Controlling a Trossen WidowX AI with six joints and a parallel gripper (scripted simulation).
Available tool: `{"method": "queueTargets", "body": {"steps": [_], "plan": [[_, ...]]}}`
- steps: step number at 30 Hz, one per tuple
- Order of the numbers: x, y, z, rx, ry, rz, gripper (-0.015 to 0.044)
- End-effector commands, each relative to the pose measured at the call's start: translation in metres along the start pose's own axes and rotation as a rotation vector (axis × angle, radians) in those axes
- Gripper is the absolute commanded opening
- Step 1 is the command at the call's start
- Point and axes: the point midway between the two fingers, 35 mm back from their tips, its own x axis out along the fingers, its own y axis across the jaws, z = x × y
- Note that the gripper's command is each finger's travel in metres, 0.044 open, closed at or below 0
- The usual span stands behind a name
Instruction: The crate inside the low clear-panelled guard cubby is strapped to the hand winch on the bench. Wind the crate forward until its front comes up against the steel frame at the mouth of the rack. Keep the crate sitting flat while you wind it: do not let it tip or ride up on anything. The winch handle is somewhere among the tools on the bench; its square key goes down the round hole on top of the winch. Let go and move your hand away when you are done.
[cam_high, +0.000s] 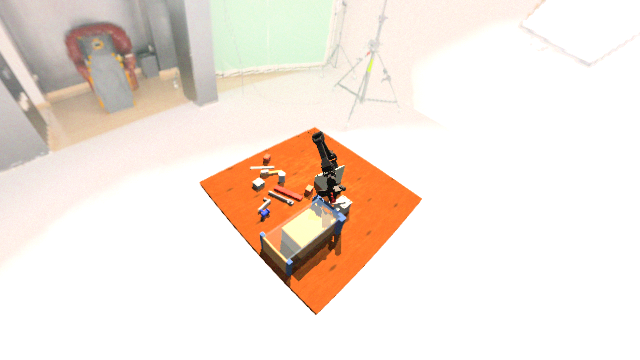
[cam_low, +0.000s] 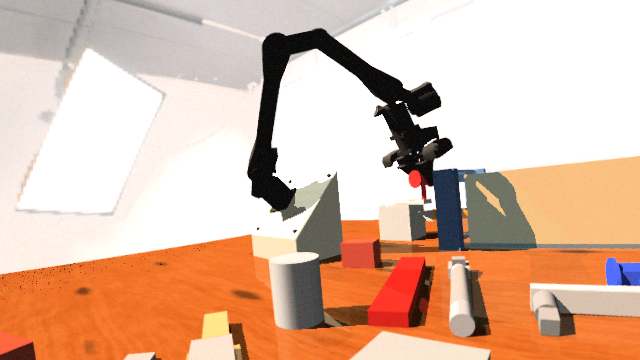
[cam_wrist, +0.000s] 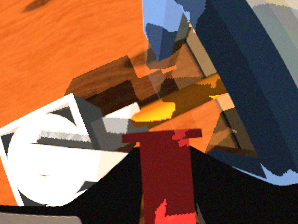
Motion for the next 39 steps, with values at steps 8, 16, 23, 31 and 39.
{"method": "queueTargets", "body": {"steps": [8, 16, 23, 31, 39], "plan": [[0.009, 0.0, 0.016, 0.007, -0.009, -0.003, 0.0], [0.012, 0.002, 0.025, 0.007, -0.009, -0.003, 0.0], [0.016, 0.003, 0.032, 0.008, -0.01, -0.003, 0.0], [0.019, 0.006, 0.04, 0.008, -0.011, -0.003, 0.0], [0.023, 0.01, 0.048, 0.008, -0.011, -0.003, 0.0]]}}
